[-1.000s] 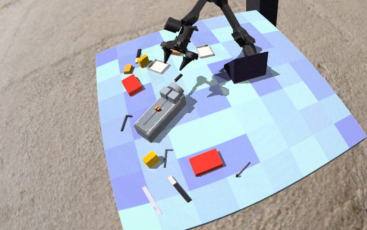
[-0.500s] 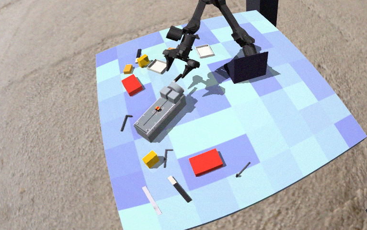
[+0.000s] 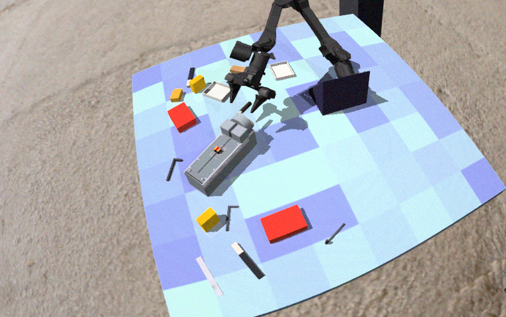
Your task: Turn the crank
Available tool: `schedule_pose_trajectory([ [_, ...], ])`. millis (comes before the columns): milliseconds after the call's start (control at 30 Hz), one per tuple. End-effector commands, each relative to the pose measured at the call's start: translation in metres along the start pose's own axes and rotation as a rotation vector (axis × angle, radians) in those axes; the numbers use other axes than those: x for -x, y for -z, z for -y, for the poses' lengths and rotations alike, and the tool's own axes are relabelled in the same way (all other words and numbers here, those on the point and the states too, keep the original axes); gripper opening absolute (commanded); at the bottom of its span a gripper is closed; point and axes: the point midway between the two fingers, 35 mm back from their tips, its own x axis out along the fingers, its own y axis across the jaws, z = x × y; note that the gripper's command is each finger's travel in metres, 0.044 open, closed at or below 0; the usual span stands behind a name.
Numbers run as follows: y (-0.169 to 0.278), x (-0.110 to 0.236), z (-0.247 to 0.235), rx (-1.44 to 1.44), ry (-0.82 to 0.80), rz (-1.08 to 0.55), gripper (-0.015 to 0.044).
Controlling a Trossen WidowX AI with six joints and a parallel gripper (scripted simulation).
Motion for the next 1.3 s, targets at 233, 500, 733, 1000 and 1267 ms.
schedule_pose_trajectory([
  [233, 0.015, -0.014, -0.003, 0.005, -0.008, -0.003, 0.0440],
  [500, 0.025, -0.022, -0.003, 0.006, -0.007, -0.003, 0.0440],
  [733, 0.028, -0.025, -0.003, 0.006, -0.006, -0.003, 0.0361],
  [1000, 0.028, -0.025, -0.003, 0.006, -0.006, -0.003, 0.0151],
  [1267, 0.028, -0.025, -0.003, 0.006, -0.006, -0.003, 0.0000],
])
